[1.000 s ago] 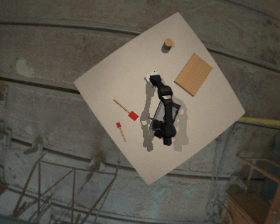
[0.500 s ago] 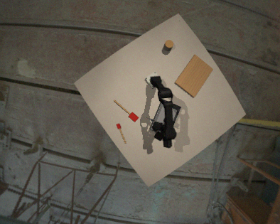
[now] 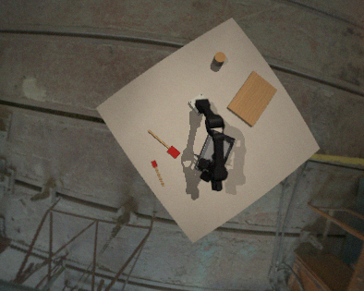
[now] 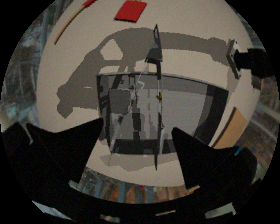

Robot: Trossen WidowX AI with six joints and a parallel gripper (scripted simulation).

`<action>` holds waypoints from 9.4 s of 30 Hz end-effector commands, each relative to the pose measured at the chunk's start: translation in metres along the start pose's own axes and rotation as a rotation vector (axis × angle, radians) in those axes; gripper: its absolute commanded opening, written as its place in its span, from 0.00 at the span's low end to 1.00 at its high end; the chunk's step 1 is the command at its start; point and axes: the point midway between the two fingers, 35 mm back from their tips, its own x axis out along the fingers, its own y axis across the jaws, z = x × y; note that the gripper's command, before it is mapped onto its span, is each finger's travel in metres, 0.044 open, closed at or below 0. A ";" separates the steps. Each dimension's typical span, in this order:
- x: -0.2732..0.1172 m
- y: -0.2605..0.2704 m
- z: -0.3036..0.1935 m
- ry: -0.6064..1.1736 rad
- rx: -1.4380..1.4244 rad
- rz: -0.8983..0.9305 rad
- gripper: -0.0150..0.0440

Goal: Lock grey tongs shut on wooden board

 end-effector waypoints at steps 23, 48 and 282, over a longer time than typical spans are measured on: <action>0.050 -0.003 0.002 -0.009 0.003 -0.016 1.00; 0.076 -0.006 0.004 -0.009 0.003 -0.016 1.00; -0.067 -0.594 -0.096 0.386 -1.081 -0.354 0.00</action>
